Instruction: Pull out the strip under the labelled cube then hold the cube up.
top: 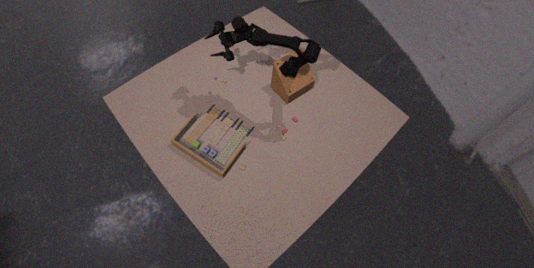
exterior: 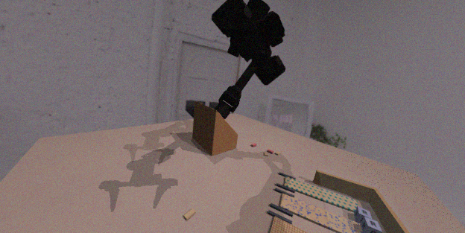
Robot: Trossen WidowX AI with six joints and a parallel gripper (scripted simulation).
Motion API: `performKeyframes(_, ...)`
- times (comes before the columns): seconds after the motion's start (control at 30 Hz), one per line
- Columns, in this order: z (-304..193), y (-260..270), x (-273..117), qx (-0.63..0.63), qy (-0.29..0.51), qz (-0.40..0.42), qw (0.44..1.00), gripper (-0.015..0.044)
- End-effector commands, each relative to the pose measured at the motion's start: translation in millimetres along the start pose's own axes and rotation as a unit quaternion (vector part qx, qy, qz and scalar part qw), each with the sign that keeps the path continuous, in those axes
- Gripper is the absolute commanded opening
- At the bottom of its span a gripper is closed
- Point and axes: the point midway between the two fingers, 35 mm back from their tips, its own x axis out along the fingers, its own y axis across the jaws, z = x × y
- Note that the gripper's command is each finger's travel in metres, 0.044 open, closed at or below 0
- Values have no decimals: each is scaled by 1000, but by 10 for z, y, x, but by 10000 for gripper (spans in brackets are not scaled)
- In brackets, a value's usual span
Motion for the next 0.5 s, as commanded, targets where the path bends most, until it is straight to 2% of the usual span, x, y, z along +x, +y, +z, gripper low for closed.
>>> performKeyframes(0.0, -63, 726, 58, 54, -12, 71, 996, 400)
performKeyframes(0.17, -225, 1575, -18, 118, -7, 163, 980, 400)
performKeyframes(0.33, -489, 2339, -268, 180, 21, 254, 950, 400)
performKeyframes(0.47, -578, 2530, -365, 197, 33, 279, 939, 400)
